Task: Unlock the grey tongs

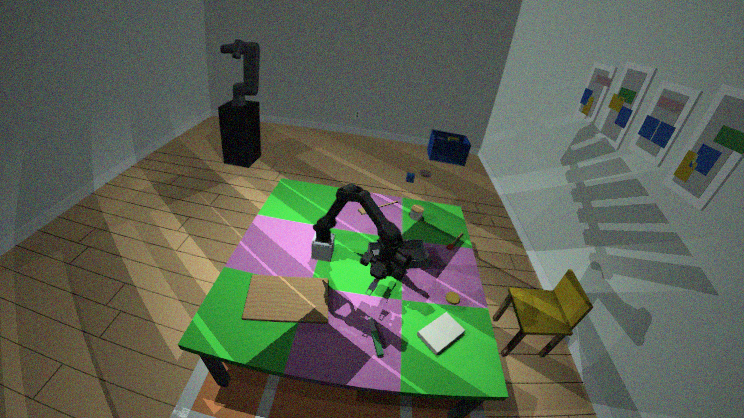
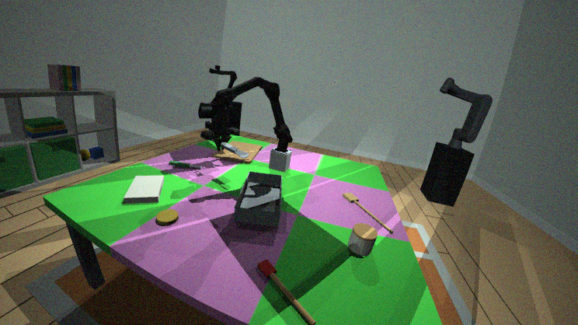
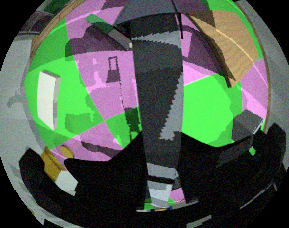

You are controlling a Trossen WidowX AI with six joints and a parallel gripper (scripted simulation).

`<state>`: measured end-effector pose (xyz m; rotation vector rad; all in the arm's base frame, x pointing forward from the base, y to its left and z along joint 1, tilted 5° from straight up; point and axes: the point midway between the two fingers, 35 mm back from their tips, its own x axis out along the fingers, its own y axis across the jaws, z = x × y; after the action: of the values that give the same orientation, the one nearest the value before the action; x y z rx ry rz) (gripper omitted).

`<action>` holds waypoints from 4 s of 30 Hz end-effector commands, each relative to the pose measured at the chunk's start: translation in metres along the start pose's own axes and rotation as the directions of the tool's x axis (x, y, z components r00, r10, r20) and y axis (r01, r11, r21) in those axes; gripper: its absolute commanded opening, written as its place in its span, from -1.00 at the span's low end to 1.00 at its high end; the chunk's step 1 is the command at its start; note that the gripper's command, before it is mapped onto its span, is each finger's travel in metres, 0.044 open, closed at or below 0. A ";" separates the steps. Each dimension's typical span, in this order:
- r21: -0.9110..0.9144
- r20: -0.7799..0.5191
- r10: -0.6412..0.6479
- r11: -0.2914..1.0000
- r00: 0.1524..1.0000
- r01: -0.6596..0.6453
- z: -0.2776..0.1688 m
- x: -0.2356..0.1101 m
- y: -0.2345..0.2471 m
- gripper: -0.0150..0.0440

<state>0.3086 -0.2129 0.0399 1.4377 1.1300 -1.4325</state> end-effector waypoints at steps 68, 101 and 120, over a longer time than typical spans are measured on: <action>0.787 0.030 -0.004 0.616 1.000 -0.021 0.235 -0.030 -0.301 -1.00; 0.869 0.189 -0.469 0.490 0.863 0.075 0.228 -0.035 -0.353 -1.00; 0.865 0.421 -0.712 0.501 0.561 -0.013 0.221 -0.066 -0.336 -1.00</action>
<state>-0.0735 -0.3317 0.1068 0.8536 0.2133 -2.8039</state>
